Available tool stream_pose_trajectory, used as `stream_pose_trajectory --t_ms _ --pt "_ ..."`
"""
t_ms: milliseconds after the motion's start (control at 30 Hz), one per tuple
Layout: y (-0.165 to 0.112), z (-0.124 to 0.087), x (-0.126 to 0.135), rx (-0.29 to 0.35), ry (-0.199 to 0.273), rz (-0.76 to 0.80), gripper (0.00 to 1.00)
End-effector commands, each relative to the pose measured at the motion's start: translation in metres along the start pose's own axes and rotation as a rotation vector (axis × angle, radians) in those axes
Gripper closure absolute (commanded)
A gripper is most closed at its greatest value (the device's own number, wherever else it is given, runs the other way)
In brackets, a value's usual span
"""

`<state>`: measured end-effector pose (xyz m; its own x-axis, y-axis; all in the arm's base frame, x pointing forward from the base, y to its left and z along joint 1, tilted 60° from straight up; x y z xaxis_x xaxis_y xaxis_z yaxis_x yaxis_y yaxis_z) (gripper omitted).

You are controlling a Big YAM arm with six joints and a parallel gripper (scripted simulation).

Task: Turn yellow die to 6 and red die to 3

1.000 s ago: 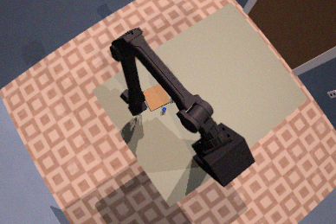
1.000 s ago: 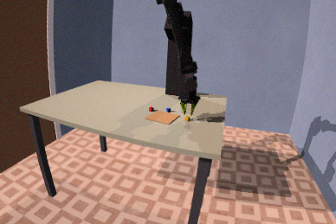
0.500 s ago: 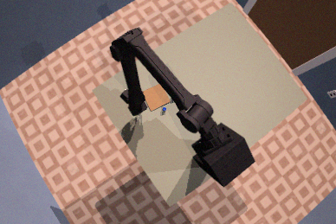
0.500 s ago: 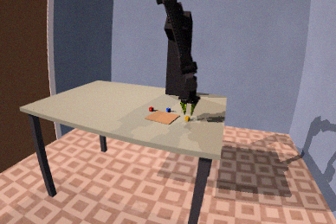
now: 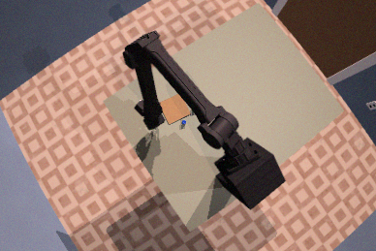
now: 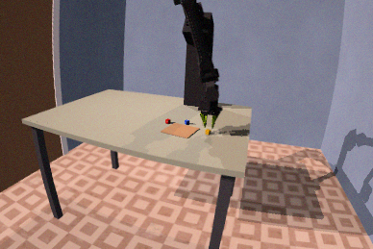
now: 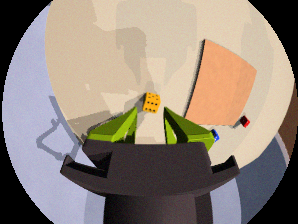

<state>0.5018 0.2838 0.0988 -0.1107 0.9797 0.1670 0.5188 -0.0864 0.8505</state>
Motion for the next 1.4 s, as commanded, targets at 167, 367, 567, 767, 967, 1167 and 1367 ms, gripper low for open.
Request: stream_pose_trajectory --t_ms 167,367,567,767,967,1167,1367 --pt "-0.015 0.003 -0.010 0.022 -0.013 -0.012 0.66" --pt "-0.015 0.003 -0.010 0.022 -0.013 -0.012 0.66" --pt "-0.007 0.006 -0.008 0.007 -0.009 -0.007 0.66" --pt "-0.004 0.013 -0.006 0.001 -0.005 -0.006 0.66" --pt "-0.003 0.021 -0.007 0.000 -0.008 -0.005 0.66" --pt "-0.005 0.028 -0.003 0.003 -0.001 -0.009 0.66" --pt "-0.004 0.031 -0.006 0.002 -0.006 -0.005 0.66"
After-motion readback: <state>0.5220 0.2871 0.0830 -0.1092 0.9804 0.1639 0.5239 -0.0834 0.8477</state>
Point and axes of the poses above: the point where the finger pads meet when closed, its own z axis out along the fingers, its own x axis across the jaws, y = z × x, the point moved 9 cm from there along -z, back along the fingers, and after that the axes turned 7 degrees about z, right-handed, at the moved point
